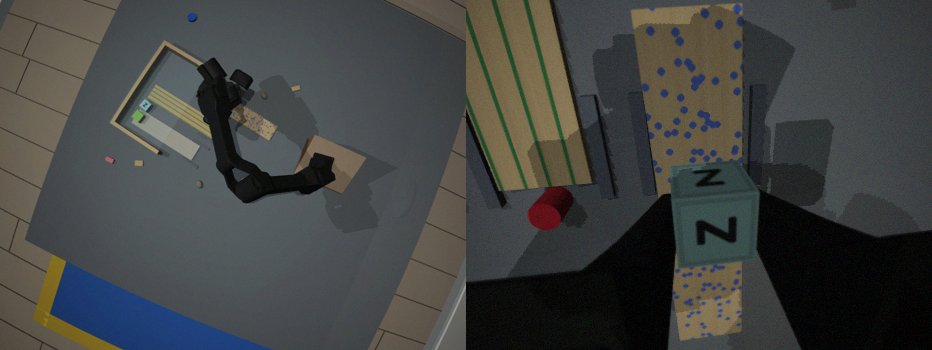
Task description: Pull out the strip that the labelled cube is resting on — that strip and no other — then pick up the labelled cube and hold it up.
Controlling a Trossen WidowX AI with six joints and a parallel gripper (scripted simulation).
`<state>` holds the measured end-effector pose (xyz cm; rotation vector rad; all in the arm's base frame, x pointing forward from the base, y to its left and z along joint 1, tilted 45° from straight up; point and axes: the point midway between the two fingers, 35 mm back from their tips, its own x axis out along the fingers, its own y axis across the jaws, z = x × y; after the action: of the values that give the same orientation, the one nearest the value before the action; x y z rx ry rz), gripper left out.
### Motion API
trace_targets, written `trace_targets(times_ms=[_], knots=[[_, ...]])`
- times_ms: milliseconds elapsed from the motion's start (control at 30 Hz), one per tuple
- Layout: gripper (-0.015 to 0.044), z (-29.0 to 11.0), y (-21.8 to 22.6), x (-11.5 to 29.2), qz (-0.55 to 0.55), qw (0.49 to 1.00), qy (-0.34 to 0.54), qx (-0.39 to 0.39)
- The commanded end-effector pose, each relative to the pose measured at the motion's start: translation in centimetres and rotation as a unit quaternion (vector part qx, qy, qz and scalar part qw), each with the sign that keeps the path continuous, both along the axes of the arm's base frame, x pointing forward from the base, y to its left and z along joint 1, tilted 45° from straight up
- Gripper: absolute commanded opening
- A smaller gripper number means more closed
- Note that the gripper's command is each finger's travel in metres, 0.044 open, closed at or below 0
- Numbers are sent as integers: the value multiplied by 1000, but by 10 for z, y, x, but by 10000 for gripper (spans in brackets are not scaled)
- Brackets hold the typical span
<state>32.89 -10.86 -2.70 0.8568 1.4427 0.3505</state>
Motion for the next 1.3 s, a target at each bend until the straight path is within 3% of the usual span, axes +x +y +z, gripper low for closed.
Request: trace_targets(times_ms=[0,300,600,1267], knots=[[0,0,4,-12,3,1000,2,-1],[0,2,13,-40,3,1000,3,-1],[0,28,-11,-46,3,1000,3,-1],[0,28,-12,-46,3,1000,3,-1]])
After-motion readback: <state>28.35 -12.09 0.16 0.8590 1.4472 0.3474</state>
